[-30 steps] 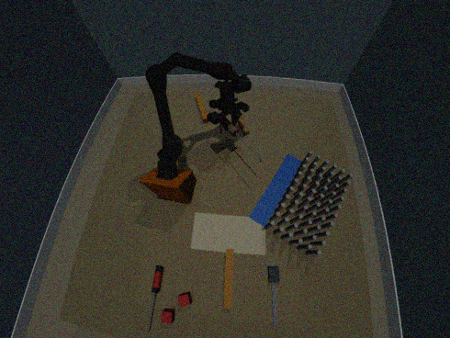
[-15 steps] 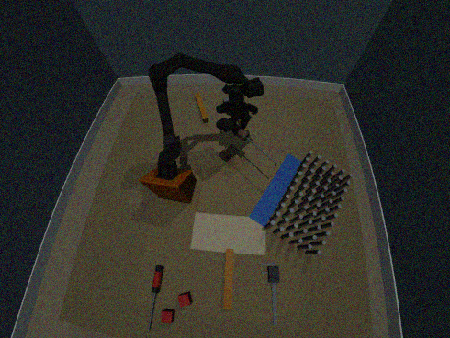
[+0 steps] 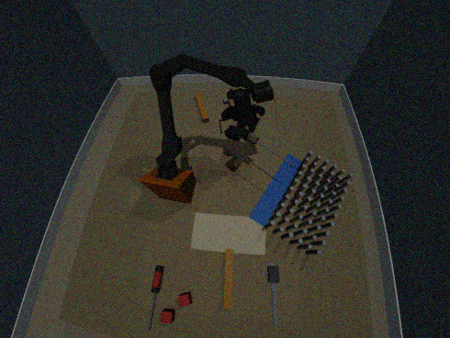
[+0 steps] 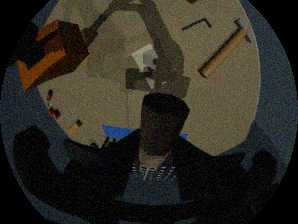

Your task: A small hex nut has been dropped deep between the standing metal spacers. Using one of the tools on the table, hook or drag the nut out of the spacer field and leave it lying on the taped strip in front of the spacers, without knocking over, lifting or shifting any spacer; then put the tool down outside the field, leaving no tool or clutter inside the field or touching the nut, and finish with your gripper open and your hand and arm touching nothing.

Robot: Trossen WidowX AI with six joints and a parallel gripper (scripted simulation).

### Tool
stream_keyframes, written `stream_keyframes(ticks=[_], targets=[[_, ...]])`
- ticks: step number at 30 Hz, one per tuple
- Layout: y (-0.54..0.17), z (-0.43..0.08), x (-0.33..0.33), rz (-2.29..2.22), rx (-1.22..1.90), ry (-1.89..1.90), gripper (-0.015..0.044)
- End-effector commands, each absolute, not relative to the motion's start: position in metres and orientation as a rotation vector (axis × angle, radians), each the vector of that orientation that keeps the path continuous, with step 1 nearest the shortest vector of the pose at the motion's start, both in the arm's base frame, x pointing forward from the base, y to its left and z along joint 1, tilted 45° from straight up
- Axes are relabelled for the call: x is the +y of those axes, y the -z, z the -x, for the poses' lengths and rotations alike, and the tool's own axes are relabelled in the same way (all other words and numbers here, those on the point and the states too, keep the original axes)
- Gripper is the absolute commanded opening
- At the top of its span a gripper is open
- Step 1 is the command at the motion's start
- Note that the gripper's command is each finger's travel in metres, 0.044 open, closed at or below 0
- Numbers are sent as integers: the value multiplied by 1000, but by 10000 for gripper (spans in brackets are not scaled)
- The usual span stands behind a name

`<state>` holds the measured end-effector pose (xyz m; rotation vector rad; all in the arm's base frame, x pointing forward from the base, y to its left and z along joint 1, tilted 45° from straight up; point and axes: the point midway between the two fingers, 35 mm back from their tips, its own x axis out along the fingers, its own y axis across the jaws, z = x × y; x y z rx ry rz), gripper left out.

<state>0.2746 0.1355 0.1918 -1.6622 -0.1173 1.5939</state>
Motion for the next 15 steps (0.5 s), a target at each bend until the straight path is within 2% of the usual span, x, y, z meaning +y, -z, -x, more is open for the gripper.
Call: stream_keyframes(ticks=[1, 8, 15], targets=[[-190, -285, 119, 1691, -171, -1557, 0], [-188, -291, 111, 1709, -201, -1535, 0], [-163, -299, 134, 1713, -197, -1542, 0]])
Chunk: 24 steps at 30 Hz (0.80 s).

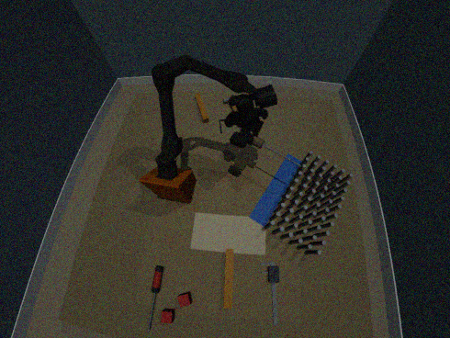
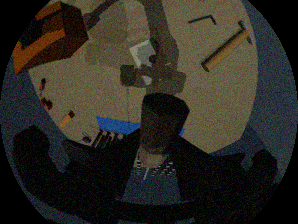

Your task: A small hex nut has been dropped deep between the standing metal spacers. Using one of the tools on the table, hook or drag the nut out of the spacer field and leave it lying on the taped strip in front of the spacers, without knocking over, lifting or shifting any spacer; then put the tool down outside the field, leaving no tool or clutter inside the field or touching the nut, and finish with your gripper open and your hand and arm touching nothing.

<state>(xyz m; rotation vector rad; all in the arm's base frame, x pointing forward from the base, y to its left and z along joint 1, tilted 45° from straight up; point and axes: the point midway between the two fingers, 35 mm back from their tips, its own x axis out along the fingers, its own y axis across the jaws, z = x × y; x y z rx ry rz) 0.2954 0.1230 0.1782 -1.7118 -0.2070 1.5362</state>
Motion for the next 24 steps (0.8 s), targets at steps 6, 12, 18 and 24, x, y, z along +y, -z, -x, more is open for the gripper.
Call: stream_keyframes(ticks=[6, 12, 18, 24], targets=[[-134, -302, 162, 1713, -195, -1545, 0], [-107, -299, 192, 1710, -200, -1541, 0], [-82, -290, 219, 1700, -207, -1535, 0], [-80, -289, 221, 1699, -209, -1533, 0]])
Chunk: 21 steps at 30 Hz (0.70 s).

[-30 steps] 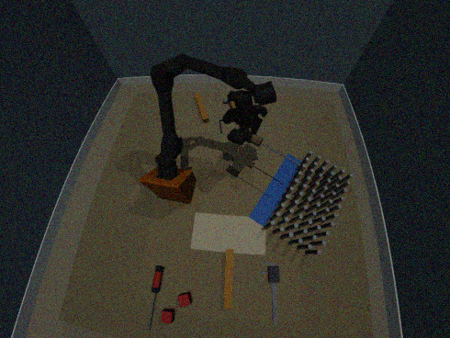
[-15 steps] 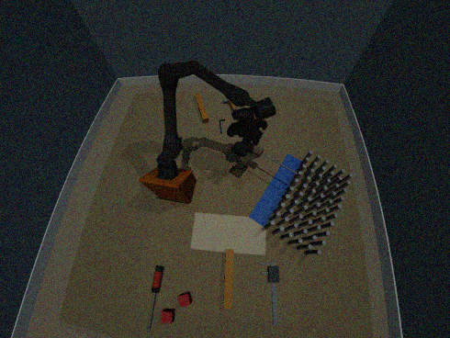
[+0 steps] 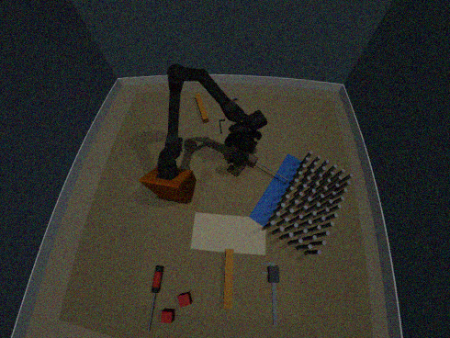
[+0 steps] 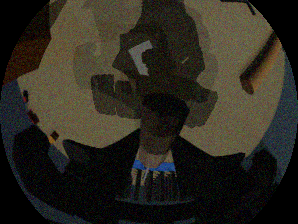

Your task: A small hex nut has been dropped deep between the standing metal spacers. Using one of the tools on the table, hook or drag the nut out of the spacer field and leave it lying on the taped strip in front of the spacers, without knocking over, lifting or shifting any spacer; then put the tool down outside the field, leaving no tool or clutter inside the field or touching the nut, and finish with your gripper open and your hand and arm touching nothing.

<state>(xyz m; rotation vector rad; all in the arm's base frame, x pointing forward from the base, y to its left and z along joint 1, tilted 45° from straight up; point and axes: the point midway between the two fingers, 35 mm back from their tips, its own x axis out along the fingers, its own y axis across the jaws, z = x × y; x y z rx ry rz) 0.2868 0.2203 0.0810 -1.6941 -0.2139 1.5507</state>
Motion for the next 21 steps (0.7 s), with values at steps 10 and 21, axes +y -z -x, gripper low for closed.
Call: stream_keyframes(ticks=[10, 21], targets=[[-78, -295, 219, 1699, -208, -1533, 0], [-76, -303, 218, 1701, -210, -1533, 0]])
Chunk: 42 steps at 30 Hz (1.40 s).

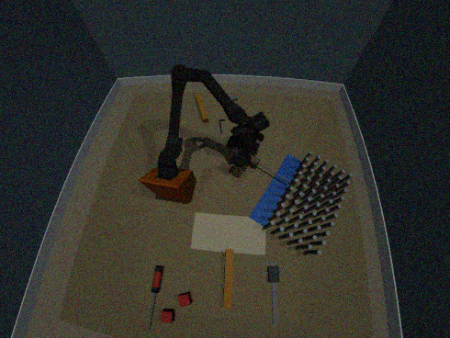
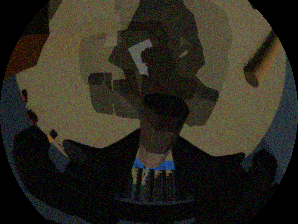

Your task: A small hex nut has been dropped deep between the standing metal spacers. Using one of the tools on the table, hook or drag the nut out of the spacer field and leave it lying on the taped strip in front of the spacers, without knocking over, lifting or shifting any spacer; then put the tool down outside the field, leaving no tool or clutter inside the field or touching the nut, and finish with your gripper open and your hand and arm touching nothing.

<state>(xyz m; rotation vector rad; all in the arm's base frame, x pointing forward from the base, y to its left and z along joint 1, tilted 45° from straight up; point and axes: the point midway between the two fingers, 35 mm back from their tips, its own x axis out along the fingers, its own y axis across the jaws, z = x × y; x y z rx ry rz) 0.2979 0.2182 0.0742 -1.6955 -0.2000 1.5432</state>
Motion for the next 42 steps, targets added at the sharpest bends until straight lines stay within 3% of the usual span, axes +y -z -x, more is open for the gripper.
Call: stream_keyframes(ticks=[1, 42], targets=[[-76, -304, 218, 1701, -210, -1533, 0], [-68, -331, 211, 1705, -210, -1533, 0]])
